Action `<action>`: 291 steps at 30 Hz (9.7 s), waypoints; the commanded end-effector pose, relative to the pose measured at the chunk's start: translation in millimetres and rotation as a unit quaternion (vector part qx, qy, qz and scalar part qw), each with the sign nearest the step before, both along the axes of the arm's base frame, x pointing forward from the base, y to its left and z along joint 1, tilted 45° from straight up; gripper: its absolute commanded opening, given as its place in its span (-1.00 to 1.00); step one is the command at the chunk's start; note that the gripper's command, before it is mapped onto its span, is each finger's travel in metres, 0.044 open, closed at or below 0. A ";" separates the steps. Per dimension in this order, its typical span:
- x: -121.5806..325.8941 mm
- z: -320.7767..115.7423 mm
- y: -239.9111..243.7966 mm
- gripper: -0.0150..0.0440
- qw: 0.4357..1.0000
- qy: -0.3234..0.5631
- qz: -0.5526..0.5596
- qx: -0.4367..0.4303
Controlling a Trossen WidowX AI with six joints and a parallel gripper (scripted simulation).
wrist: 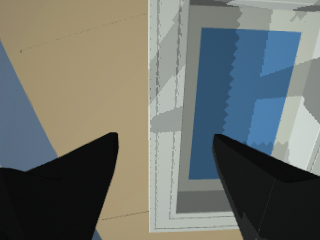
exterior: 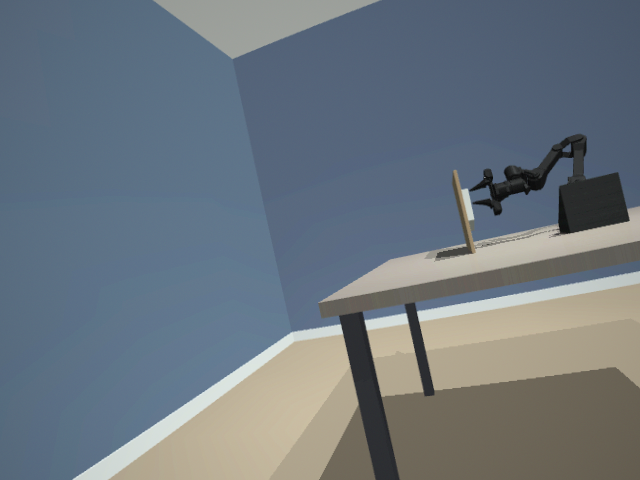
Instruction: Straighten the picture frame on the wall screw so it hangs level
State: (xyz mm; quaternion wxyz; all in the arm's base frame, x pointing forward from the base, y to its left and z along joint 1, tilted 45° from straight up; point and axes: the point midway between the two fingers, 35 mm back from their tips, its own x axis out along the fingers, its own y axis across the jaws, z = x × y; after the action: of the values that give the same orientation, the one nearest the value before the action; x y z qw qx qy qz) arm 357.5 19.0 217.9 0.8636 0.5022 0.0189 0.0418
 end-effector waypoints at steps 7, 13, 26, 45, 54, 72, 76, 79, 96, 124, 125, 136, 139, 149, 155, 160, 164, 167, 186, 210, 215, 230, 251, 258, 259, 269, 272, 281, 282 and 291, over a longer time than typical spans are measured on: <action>16.6 0.8 1.1 0.39 1.000 -0.002 -0.002 -0.003; 23.8 0.3 1.8 0.39 1.000 -0.002 -0.002 -0.003; 24.0 0.2 1.8 0.39 1.000 -0.002 -0.002 -0.003; 24.1 0.6 1.5 0.39 1.000 -0.002 -0.002 -0.003; 24.1 0.6 1.5 -0.28 1.000 -0.002 -0.002 -0.003; 24.0 1.3 2.3 -0.49 1.000 -0.002 -0.002 -0.003; 23.9 2.3 3.1 -0.49 1.000 -0.002 -0.002 -0.002; 23.9 3.2 3.6 -0.49 1.000 -0.002 -0.002 -0.002; 23.6 8.0 6.5 -0.49 1.000 -0.002 -0.002 -0.002; 23.4 10.9 8.1 -0.49 1.000 -0.002 -0.002 -0.002; 23.4 10.7 8.0 -0.49 1.000 -0.002 -0.002 -0.002; 23.4 10.2 8.0 -0.49 1.000 -0.002 -0.002 -0.002; 23.4 10.2 8.4 -0.49 1.000 -0.002 -0.002 -0.002; 23.3 9.8 9.2 -0.49 1.000 -0.002 -0.002 -0.002; 23.3 9.4 9.5 -0.49 1.000 -0.002 -0.002 -0.002; 23.2 9.6 10.2 -0.49 1.000 -0.002 -0.002 -0.002; 23.2 8.9 10.4 -0.49 1.000 -0.002 -0.002 -0.002; 23.1 8.6 11.6 -0.49 1.000 -0.002 -0.002 -0.002; 22.9 6.6 14.4 -0.49 1.000 -0.002 -0.002 -0.002; 22.9 6.4 14.9 -0.49 1.000 -0.002 -0.002 -0.002; 22.9 6.4 14.9 -0.49 1.000 -0.002 -0.002 -0.002; 23.2 2.5 12.5 -0.49 1.000 -0.002 -0.002 -0.002; 23.5 -1.9 9.3 -0.49 1.000 0.002 -0.007 -0.003; 23.5 -1.9 9.3 -0.49 1.000 0.002 -0.007 -0.003; 23.5 -1.9 9.3 -0.49 1.000 0.002 -0.007 -0.009; 23.5 -1.8 9.6 -0.49 0.999 -0.003 -0.007 -0.051; 23.5 -1.8 9.7 -0.49 0.998 -0.003 -0.008 -0.055; 23.4 -1.7 10.0 -0.49 0.996 -0.006 -0.008 -0.084; 23.4 -1.7 10.0 -0.49 0.996 -0.006 -0.008 -0.084; 23.4 -1.6 10.2 -0.49 0.994 -0.008 -0.008 -0.107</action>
State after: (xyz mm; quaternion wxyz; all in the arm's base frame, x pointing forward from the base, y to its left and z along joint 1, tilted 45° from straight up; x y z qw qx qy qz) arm 380.9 29.4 216.2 0.9085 0.4160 0.0141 0.0370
